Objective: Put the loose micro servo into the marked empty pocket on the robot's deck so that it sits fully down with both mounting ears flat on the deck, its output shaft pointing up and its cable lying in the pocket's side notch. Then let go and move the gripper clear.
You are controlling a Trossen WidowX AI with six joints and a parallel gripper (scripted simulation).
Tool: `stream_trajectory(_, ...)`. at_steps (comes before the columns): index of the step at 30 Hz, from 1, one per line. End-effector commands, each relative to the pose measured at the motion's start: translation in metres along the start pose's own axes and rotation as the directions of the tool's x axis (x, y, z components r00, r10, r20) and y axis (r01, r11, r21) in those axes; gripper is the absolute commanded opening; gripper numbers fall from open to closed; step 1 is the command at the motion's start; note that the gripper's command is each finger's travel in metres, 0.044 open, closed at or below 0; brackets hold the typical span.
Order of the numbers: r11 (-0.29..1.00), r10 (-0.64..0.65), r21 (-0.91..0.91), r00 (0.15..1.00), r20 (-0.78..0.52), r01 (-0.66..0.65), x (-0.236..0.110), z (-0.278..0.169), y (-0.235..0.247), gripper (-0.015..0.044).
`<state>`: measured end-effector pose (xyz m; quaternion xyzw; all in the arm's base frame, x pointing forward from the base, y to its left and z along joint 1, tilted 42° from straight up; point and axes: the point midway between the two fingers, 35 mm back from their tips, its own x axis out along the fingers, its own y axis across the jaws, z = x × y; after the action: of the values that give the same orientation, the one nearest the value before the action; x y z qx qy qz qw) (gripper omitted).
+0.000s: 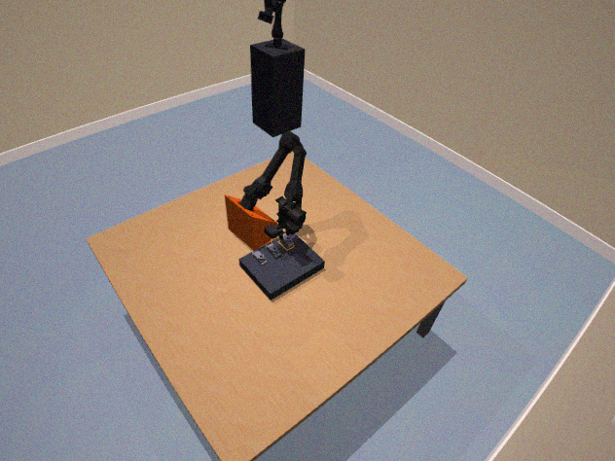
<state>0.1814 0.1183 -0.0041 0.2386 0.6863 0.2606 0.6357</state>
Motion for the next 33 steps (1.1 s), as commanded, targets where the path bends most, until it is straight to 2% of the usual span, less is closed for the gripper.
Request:
stream_trajectory(1, 1.0, 0.0, 0.002, 1.0, 0.001, 0.0, 0.004, 0.0, 0.0, 0.0)
stream_trajectory(26, 1.0, 0.001, 0.002, 1.0, 0.001, -0.001, 0.024, 0.0, 0.0, 0.0)
stream_trajectory(33, 1.0, 0.001, 0.002, 1.0, 0.001, -0.001, 0.021, -0.001, 0.0, 0.0184)
